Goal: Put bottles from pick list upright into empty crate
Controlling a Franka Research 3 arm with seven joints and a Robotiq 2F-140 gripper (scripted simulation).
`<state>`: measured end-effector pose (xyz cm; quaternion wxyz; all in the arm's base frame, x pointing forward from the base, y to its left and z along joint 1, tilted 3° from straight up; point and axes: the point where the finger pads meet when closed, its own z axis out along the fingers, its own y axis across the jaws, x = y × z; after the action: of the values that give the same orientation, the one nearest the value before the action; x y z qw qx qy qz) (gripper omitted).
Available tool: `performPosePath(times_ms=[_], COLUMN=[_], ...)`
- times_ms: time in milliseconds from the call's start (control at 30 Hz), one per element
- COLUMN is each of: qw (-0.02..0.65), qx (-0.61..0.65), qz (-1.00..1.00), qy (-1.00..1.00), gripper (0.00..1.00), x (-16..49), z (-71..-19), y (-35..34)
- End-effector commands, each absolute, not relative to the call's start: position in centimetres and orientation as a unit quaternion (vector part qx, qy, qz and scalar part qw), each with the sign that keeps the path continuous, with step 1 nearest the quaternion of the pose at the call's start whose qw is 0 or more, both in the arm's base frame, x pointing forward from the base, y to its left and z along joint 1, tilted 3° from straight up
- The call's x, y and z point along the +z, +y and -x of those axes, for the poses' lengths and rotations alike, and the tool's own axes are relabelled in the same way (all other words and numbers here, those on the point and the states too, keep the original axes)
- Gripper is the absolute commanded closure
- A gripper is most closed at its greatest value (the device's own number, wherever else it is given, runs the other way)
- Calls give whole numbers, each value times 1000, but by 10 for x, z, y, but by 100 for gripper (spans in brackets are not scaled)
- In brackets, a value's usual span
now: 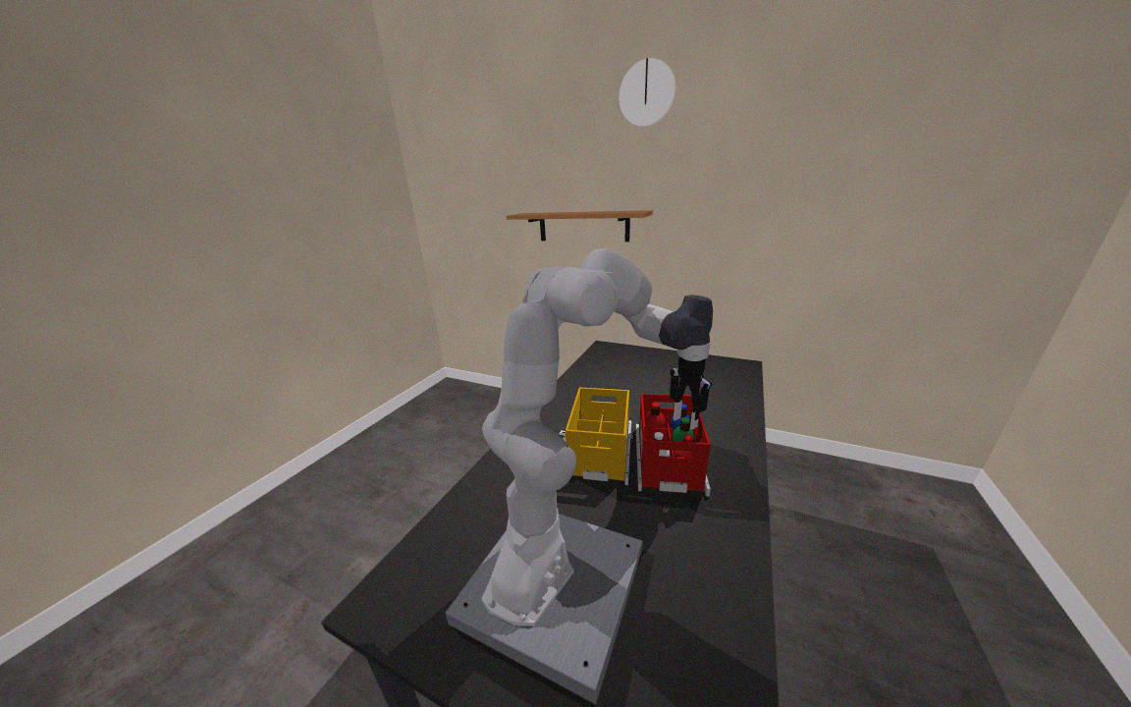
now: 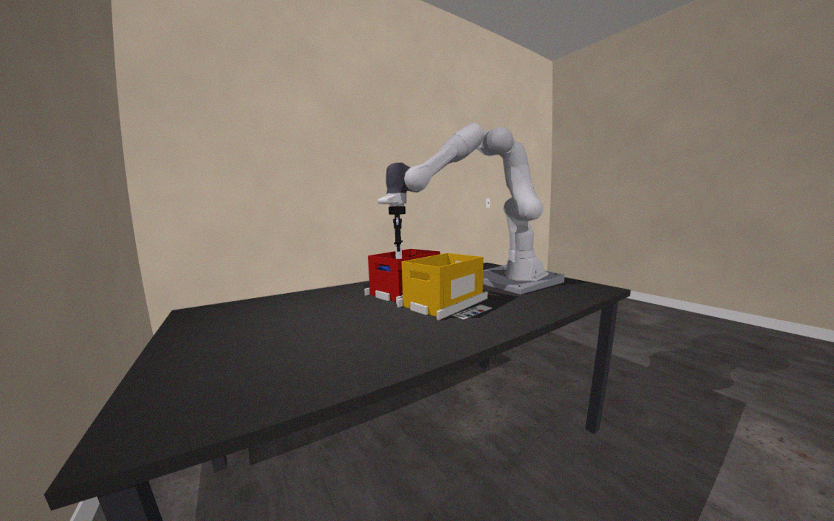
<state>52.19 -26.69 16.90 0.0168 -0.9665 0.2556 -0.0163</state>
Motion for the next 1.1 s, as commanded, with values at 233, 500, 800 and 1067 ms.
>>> performPosePath(times_ms=[233,500,800,1067], qw=[17,17,17,17], qx=[-21,-21,-21,-21], qz=[967,967,967,967], qy=[253,253,253,253], gripper=[62,62,62,100], x=[156,156,156,158], z=[-526,-526,-526,-526], y=[-266,-266,-266,-266])
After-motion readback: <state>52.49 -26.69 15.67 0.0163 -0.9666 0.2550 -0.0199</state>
